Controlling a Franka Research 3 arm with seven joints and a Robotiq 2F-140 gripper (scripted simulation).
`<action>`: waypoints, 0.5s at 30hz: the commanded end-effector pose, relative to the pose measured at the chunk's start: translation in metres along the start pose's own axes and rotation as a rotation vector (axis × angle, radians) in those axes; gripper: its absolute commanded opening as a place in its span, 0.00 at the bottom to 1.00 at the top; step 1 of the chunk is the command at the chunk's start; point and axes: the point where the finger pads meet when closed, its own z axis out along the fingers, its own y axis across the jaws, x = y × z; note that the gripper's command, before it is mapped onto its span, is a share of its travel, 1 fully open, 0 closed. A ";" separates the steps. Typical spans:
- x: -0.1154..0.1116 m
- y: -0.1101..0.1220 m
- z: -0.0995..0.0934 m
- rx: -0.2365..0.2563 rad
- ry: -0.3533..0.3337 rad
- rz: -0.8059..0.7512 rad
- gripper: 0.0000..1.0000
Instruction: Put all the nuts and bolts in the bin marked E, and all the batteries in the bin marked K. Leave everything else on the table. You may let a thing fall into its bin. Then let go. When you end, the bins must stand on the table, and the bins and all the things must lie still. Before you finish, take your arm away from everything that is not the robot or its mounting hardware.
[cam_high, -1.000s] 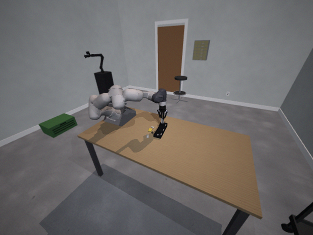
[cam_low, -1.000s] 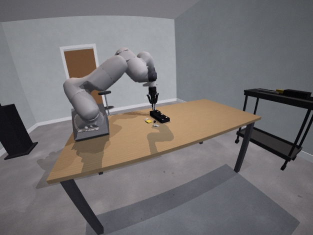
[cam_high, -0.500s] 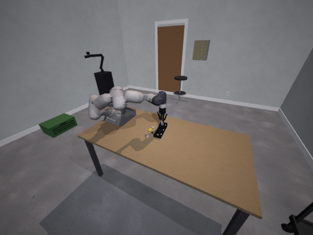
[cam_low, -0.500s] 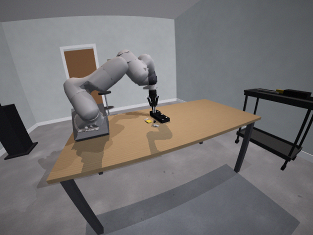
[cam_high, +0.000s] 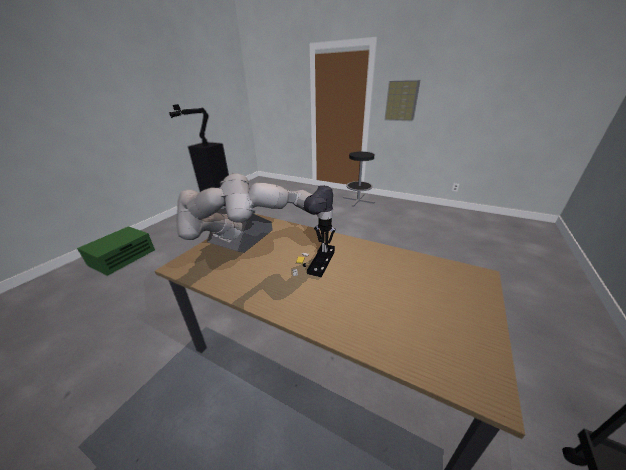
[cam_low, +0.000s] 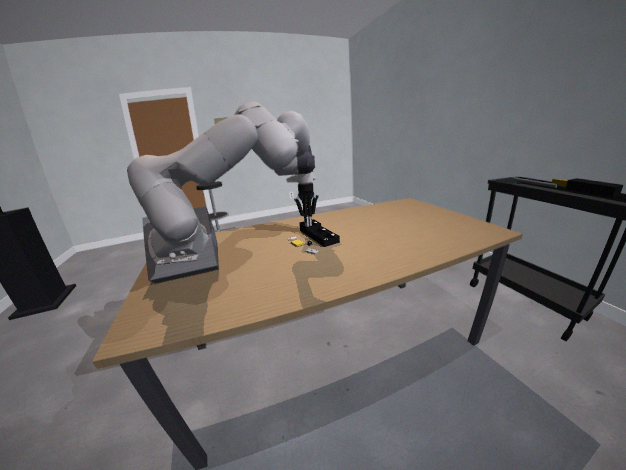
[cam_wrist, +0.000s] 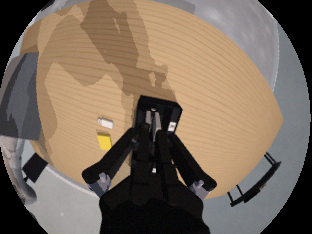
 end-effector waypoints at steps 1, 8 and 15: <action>0.000 0.002 0.001 -0.005 0.002 0.003 0.03; -0.001 0.003 0.001 -0.005 0.002 0.003 0.03; -0.002 0.003 0.001 -0.005 0.002 0.003 0.15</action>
